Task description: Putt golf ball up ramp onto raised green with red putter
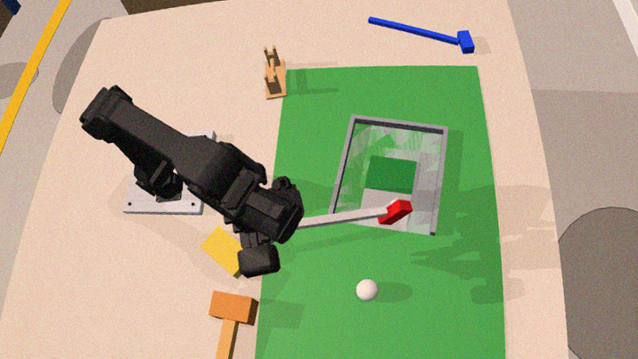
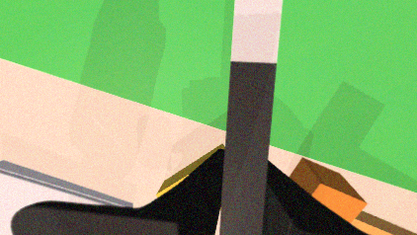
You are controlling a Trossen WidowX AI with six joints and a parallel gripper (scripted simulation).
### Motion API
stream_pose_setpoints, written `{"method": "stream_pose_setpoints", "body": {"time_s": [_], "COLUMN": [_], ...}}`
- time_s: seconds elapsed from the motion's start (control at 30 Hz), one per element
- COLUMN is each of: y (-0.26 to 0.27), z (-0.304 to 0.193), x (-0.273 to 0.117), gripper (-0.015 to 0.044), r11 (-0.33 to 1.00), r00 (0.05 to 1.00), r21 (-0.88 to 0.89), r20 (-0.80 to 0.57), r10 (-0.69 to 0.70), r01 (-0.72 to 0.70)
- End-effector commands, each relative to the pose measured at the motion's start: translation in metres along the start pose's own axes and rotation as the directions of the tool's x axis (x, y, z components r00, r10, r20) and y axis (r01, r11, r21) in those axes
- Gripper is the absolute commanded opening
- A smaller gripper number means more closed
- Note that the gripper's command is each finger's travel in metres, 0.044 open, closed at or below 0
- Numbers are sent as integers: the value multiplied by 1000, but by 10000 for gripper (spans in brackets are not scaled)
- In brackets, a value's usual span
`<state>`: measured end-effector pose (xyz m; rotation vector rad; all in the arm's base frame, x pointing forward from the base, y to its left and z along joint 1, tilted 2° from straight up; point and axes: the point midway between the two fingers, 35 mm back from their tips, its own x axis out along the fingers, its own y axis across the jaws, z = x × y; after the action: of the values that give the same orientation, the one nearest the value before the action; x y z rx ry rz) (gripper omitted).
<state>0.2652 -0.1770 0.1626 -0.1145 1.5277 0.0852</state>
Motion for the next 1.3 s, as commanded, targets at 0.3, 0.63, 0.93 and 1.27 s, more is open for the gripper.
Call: {"method": "stream_pose_setpoints", "body": {"time_s": [0.3,0.63,0.93,1.27], "y": [-60,-69,-70,-71], "z": [-57,-69,-71,-72], "x": [-10,-9,22,33], "gripper": [0,0,0,0], "r11": [938,915,915,915], "r00": [998,998,998,998], "r21": [342,400,400,400], "r20": [-44,-54,-54,-54], "r10": [-36,-39,-39,-39], "r01": [48,57,57,57]}}
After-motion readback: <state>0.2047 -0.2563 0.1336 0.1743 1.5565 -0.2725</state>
